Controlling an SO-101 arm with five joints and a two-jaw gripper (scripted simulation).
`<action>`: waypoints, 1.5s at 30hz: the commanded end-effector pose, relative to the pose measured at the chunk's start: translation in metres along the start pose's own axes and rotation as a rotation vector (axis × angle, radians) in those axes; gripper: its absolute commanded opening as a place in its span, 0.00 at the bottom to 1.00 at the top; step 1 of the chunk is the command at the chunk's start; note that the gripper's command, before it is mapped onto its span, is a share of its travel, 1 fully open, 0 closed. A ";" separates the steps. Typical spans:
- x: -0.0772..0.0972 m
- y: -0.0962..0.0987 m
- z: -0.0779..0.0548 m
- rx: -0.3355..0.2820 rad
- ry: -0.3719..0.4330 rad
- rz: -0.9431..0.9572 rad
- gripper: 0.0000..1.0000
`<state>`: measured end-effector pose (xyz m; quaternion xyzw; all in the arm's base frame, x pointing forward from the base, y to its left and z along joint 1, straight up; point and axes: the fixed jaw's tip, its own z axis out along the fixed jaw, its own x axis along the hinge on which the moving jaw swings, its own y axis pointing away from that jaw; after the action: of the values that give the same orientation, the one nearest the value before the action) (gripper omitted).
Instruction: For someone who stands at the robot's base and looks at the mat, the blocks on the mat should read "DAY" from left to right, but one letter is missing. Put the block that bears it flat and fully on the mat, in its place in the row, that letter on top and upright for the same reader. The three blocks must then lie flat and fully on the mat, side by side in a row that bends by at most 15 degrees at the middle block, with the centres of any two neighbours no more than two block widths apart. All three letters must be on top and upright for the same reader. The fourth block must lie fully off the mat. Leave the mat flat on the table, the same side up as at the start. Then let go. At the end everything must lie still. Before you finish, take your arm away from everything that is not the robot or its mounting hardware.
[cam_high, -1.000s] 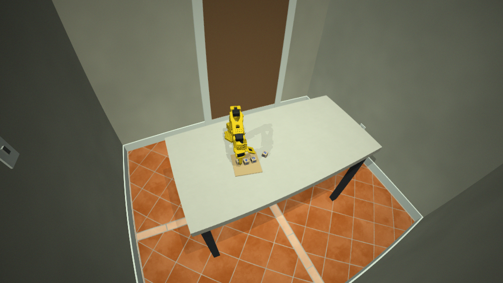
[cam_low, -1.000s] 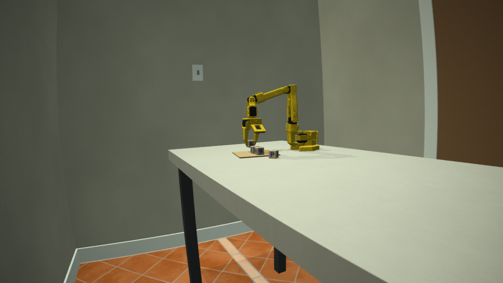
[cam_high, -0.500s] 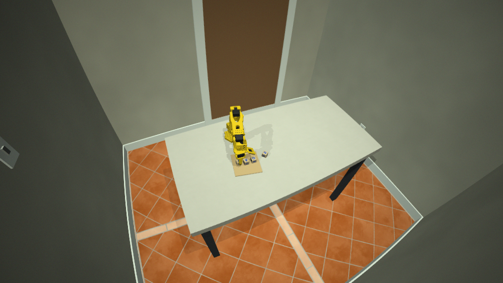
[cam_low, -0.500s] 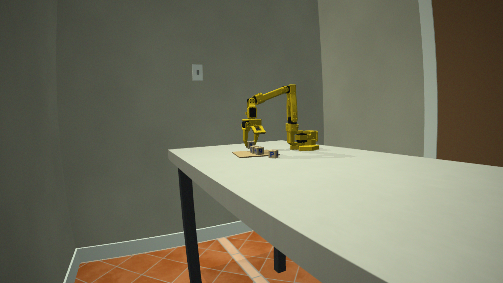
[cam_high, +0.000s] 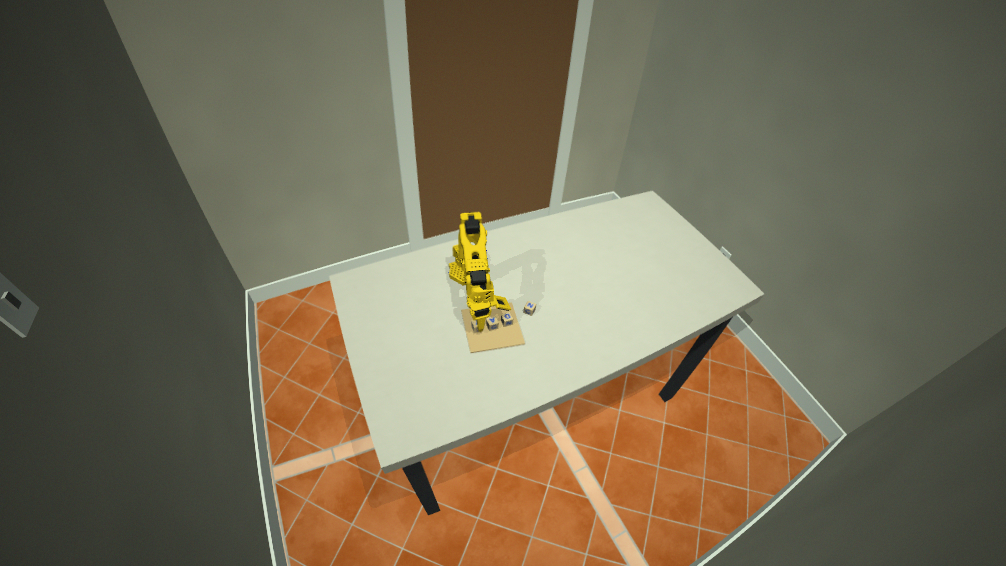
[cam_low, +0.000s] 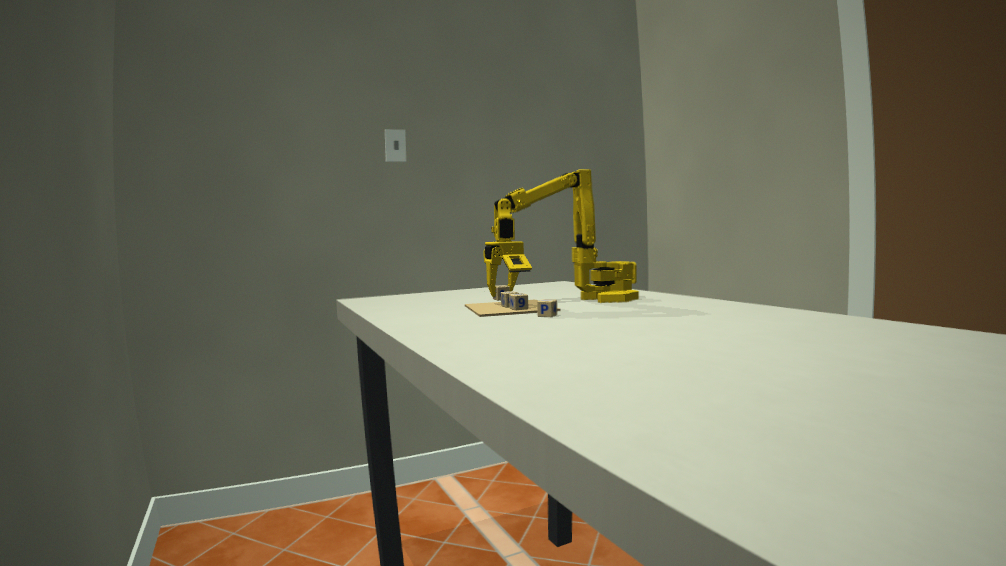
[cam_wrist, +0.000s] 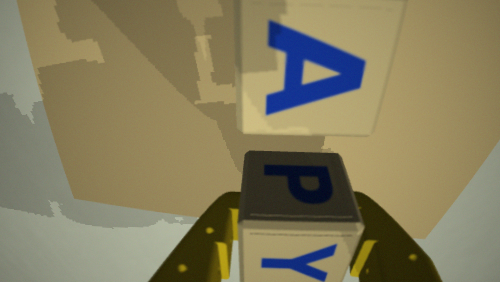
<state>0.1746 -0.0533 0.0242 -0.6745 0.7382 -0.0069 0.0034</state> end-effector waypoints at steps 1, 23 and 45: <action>0.002 -0.016 -0.014 0.115 0.021 -0.001 0.00; 0.002 -0.016 -0.010 0.115 0.021 -0.001 0.13; 0.002 -0.016 -0.010 0.115 0.021 -0.001 0.24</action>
<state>0.1745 -0.0533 0.0186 -0.6745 0.7382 -0.0068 0.0033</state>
